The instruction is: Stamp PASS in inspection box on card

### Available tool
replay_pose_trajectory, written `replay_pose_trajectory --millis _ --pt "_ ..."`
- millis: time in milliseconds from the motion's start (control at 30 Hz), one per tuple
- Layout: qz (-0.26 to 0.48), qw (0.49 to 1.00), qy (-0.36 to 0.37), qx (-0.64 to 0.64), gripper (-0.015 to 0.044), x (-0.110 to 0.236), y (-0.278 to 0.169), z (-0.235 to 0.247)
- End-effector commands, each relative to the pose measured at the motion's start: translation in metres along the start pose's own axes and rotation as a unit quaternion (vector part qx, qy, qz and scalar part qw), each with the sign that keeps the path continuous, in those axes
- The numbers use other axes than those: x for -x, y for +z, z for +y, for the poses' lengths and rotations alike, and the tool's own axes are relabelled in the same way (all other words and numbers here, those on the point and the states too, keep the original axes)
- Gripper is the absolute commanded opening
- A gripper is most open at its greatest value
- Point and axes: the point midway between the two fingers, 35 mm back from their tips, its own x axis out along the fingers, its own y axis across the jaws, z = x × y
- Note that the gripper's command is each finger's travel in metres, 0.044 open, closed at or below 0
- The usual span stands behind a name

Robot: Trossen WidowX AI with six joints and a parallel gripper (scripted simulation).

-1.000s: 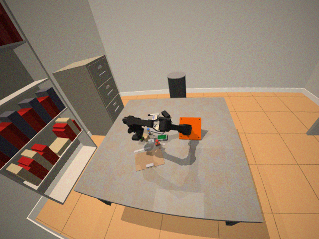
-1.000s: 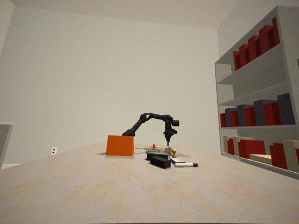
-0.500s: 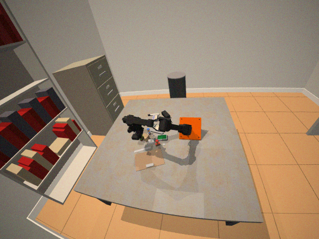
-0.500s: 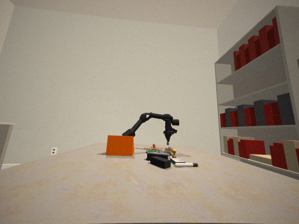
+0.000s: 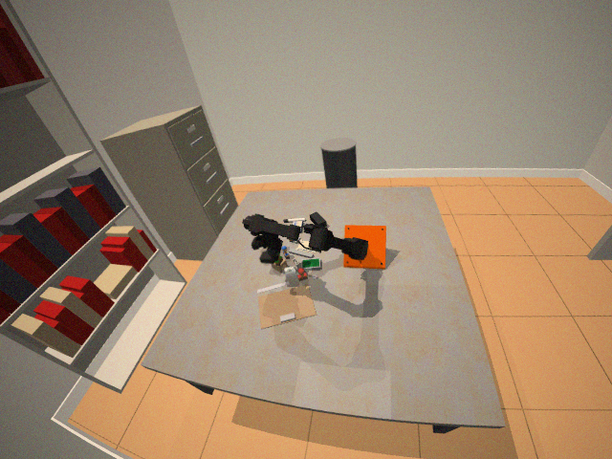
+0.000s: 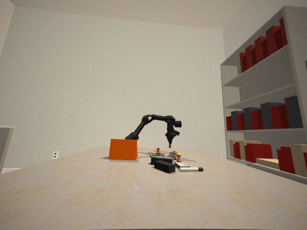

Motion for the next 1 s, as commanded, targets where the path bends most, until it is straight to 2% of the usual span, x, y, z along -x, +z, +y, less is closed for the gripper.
replay_pose_trajectory --millis 0,967 --pt "0.001 1.0 -0.004 0.002 0.0 0.002 -0.016 -0.012" --pt "0.004 1.0 0.0 0.0 0.0 -0.004 -0.127 -0.06"
